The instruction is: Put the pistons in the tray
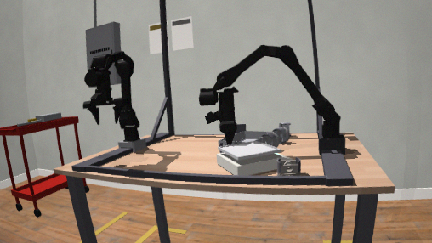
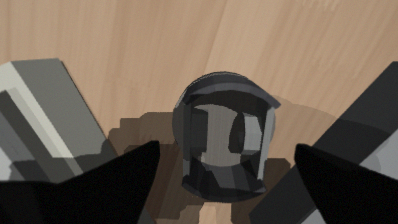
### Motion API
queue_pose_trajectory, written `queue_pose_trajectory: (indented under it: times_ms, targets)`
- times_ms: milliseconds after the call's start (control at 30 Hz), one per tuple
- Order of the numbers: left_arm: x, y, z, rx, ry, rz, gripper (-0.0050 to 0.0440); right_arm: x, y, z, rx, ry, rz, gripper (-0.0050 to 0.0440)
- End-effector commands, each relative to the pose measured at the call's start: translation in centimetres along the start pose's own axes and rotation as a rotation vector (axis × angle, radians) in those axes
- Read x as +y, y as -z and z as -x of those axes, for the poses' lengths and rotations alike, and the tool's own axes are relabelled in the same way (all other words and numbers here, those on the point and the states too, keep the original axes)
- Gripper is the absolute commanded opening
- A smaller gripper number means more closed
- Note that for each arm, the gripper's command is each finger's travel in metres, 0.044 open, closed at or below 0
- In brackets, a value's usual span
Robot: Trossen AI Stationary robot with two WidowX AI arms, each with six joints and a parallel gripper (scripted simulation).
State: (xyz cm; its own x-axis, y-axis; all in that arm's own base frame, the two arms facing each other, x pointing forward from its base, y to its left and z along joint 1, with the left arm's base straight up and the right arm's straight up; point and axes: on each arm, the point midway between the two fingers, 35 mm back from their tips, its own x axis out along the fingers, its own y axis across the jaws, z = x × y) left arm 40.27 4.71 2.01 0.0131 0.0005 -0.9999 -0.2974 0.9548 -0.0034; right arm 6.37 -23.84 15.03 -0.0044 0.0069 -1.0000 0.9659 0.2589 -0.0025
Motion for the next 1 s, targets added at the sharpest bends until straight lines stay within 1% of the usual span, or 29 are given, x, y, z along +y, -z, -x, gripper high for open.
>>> queue_pose_trajectory:
  times_ms: [0,133,633,700,967]
  targets:
    - [-0.3,-1.1,3.3,-0.073,0.013,0.0,0.0378,0.0,-0.5,0.8,-0.032,-0.002,-0.001,0.04]
    - [-0.3,-1.0,3.6,-0.073,0.013,0.0,0.0378,0.0,-0.5,0.8,-0.032,-0.002,-0.001,0.04]
    - [-0.3,-0.9,6.1,-0.073,0.013,0.0,0.0378,0.0,-0.5,0.8,-0.032,-0.002,-0.001,0.04]
    - [-0.3,-0.9,6.1,-0.073,0.013,0.0,0.0378,0.0,-0.5,0.8,-0.032,-0.002,-0.001,0.04]
    - [-0.3,-0.8,7.4,-0.073,0.013,-0.002,0.0378,0.0,-0.5,0.8,-0.032,-0.002,-0.001,0.04]
